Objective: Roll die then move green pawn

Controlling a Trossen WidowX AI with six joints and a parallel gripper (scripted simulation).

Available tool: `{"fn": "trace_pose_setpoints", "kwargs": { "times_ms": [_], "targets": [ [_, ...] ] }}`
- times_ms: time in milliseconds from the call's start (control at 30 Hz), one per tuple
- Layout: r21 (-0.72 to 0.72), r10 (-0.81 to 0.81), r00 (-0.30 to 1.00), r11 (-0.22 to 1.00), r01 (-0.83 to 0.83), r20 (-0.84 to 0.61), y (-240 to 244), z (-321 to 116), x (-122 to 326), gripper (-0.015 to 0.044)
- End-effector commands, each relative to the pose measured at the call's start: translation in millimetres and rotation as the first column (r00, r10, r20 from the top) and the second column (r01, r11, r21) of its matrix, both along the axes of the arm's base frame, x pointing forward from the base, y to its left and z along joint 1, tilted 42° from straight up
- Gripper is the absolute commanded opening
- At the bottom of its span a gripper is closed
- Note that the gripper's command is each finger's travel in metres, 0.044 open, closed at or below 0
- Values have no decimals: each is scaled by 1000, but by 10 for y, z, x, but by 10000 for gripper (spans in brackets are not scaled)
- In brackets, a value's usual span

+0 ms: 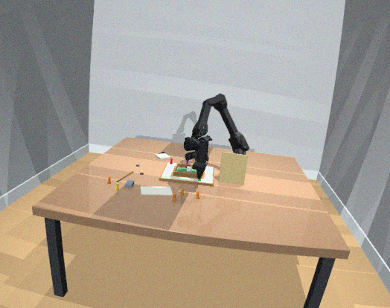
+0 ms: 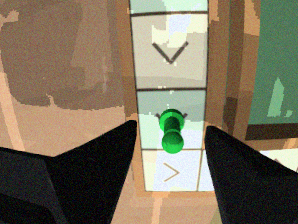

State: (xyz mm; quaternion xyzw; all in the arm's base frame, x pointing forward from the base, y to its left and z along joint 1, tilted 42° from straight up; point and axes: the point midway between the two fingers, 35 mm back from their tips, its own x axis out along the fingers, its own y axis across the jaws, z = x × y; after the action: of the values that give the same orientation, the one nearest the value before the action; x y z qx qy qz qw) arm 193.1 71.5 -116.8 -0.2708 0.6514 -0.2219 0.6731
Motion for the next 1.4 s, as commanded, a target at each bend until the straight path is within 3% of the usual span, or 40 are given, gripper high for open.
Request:
{"fn": "trace_pose_setpoints", "kwargs": {
  "times_ms": [0,33,233,433,633,1167,1367],
  "targets": [
    [-8,6,1000,1000,-6,-5,-56,-54,-10,200],
    [-8,6,1000,1000,-6,-5,-58,-56,-10,200],
    [-8,6,1000,1000,-6,-5,-58,-56,-10,43],
    [-8,6,1000,1000,-6,-5,-58,-56,-10,3],
    [-6,6,1000,1000,-6,-6,20,1,4,0],
    [-2,6,1000,1000,-6,-8,802,825,-70,0],
    [-3,6,1000,1000,-6,-8,829,866,-82,0]
  ]
}}
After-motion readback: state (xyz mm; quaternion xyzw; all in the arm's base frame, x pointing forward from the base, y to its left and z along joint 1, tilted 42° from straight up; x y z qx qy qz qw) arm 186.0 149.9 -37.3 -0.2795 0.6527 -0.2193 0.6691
